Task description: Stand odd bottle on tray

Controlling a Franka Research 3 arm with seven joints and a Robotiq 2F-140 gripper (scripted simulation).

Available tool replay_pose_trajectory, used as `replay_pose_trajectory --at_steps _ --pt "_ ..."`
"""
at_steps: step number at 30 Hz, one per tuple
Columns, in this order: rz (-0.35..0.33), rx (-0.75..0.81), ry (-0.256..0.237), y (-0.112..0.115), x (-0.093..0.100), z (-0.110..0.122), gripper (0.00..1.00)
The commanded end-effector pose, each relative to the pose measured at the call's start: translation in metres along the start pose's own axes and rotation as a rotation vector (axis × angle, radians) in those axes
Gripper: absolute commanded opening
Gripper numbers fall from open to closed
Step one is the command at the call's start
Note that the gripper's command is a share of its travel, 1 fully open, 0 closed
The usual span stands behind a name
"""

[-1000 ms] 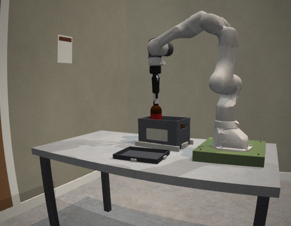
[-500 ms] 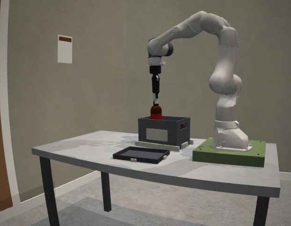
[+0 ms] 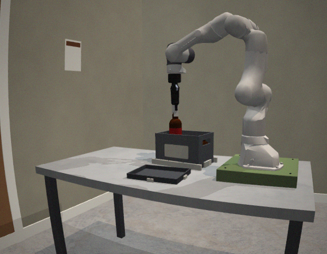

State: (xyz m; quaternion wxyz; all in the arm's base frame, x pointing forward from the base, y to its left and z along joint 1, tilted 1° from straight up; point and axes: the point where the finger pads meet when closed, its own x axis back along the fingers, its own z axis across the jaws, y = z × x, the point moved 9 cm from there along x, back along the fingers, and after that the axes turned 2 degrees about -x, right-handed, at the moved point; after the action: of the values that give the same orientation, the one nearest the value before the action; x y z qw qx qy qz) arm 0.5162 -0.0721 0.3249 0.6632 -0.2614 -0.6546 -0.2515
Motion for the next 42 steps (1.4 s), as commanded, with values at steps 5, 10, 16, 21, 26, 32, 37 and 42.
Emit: replay_pose_trajectory --at_steps 5,10,16,21,26,32,37,42 --pt "-0.002 -0.001 -0.006 0.0021 0.0036 0.0002 0.1" --pt "-0.002 -0.001 -0.006 0.0021 0.0036 0.0002 0.1" --pt "-0.002 -0.001 -0.006 0.0021 0.0036 0.0002 0.1" --pt "-0.002 -0.001 -0.006 0.0021 0.0036 0.0002 0.1" --pt "-0.002 -0.001 -0.006 0.0021 0.0036 0.0002 0.1" --pt "-0.002 -0.001 -0.006 0.0021 0.0037 0.0002 0.1" --pt "-0.002 -0.001 -0.006 0.0021 0.0047 0.0002 0.1" --pt "-0.002 -0.001 -0.006 0.0021 0.0072 0.0002 0.1"
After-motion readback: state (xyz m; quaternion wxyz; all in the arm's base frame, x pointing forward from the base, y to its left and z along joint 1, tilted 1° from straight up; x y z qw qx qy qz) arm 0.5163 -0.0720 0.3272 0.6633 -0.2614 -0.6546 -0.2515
